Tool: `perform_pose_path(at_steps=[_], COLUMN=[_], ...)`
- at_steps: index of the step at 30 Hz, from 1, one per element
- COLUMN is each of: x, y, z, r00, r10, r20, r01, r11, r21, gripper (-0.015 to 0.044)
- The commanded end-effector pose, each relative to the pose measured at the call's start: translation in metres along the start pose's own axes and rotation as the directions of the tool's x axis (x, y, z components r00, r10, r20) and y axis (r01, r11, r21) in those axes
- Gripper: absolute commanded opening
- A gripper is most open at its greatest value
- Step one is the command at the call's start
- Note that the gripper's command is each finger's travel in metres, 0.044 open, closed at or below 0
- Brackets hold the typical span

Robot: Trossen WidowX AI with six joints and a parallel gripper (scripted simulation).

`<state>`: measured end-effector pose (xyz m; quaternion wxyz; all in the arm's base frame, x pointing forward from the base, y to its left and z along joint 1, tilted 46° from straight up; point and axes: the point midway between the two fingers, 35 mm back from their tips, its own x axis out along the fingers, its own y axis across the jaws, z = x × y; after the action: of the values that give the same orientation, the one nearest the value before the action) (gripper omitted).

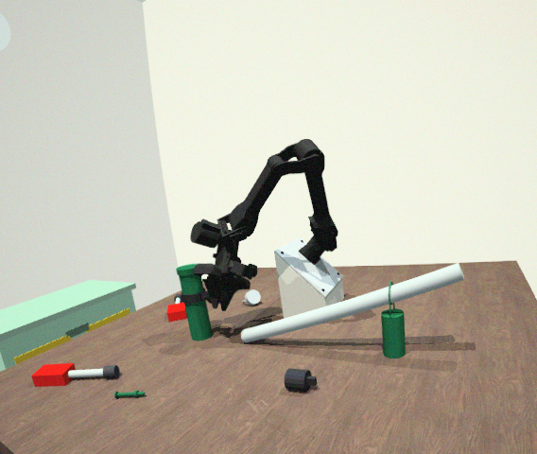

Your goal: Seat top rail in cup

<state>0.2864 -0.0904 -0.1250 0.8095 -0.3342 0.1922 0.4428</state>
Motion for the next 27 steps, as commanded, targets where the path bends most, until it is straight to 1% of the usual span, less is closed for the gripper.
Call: perform_pose_path(at_steps=[1,18,27], x=[0.0003,0.0008,0.0008], y=[0.0004,-0.0008,-0.0008], z=[-0.0014,-0.0002,-0.0002], r00=[1.0,1.0,1.0], r10=[0.001,-0.001,-0.001], r20=[-0.007,-0.005,-0.005], r01=[-0.001,0.002,0.002], r11=[1.0,1.0,1.0], r21=[0.011,0.024,0.024], gripper=[0.0,0.0,0.0236])
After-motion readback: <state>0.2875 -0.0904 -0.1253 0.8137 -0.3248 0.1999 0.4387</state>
